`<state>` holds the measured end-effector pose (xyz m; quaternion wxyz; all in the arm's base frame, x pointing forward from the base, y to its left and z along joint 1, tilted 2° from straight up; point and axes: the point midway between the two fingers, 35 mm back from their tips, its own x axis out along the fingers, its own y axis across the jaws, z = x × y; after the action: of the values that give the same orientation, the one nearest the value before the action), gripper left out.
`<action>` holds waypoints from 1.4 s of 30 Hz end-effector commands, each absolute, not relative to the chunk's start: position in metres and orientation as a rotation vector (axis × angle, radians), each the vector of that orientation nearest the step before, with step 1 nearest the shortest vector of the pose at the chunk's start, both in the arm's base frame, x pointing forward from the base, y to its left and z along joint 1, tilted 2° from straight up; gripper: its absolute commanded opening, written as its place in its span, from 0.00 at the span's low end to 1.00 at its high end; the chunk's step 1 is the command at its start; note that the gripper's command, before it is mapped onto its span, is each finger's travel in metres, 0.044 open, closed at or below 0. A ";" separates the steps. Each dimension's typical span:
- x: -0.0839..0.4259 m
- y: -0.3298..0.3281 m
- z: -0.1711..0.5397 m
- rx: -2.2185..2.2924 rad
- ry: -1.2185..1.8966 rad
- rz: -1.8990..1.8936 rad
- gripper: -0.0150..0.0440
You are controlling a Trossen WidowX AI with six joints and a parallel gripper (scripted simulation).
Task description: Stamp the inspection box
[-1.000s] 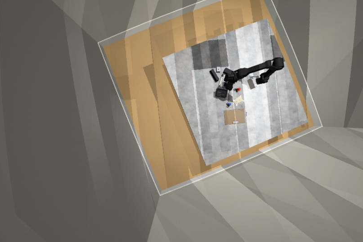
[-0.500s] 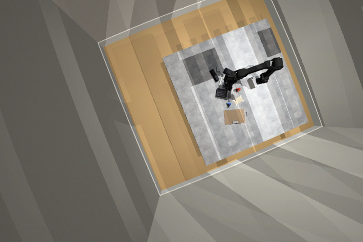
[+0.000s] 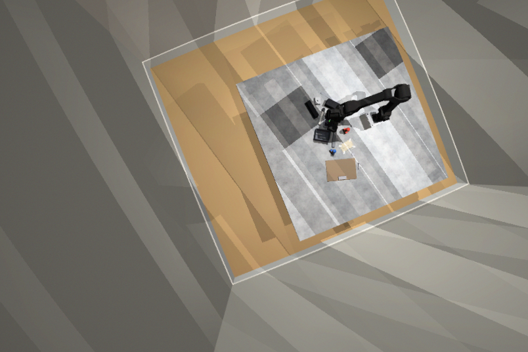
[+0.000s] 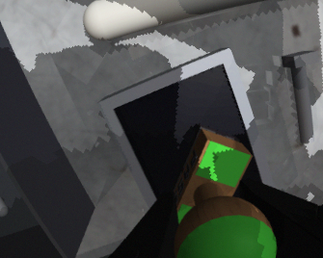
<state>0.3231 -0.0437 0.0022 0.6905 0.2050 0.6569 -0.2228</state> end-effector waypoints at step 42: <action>0.323 -0.044 -0.004 0.456 1.469 -0.501 0.25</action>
<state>0.3229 -0.0437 -0.0025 0.6903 0.2050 0.6571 -0.2229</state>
